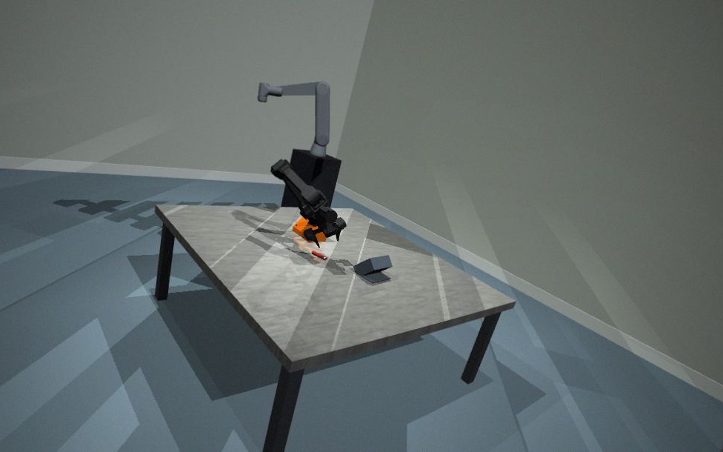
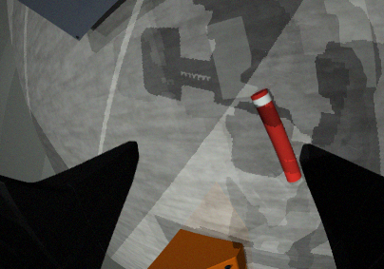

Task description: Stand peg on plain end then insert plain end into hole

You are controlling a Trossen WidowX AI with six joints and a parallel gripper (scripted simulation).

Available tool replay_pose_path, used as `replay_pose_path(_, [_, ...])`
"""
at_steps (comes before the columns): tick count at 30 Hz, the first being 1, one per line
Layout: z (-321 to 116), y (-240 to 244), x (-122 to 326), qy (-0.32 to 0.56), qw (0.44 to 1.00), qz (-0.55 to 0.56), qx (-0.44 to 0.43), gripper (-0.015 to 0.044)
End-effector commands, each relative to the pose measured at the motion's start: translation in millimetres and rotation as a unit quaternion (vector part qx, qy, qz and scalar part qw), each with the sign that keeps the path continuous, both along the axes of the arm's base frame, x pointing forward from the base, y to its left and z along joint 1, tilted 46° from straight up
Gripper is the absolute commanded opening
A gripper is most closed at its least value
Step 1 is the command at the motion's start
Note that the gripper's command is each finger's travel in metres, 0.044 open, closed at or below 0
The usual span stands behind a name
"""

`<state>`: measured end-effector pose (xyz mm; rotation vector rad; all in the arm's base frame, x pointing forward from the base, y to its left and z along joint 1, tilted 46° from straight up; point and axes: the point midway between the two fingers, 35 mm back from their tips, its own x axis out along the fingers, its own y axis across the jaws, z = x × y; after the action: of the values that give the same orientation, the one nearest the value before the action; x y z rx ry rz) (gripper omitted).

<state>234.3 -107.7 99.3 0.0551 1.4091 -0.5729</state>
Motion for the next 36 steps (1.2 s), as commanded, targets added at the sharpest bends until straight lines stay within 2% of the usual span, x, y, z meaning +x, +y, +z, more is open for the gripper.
replay_pose_path(1, [-2.5, 2.3, -0.4, 0.048, 0.997, 0.041, -0.039, 0.0440])
replay_pose_path(19, [2.0, 11.5, 5.9, 0.213, 0.934, 0.201, -0.205, 0.0440])
replay_pose_path(36, [-6.8, 3.4, 6.5, 0.213, 0.934, 0.202, -0.205, 0.0440])
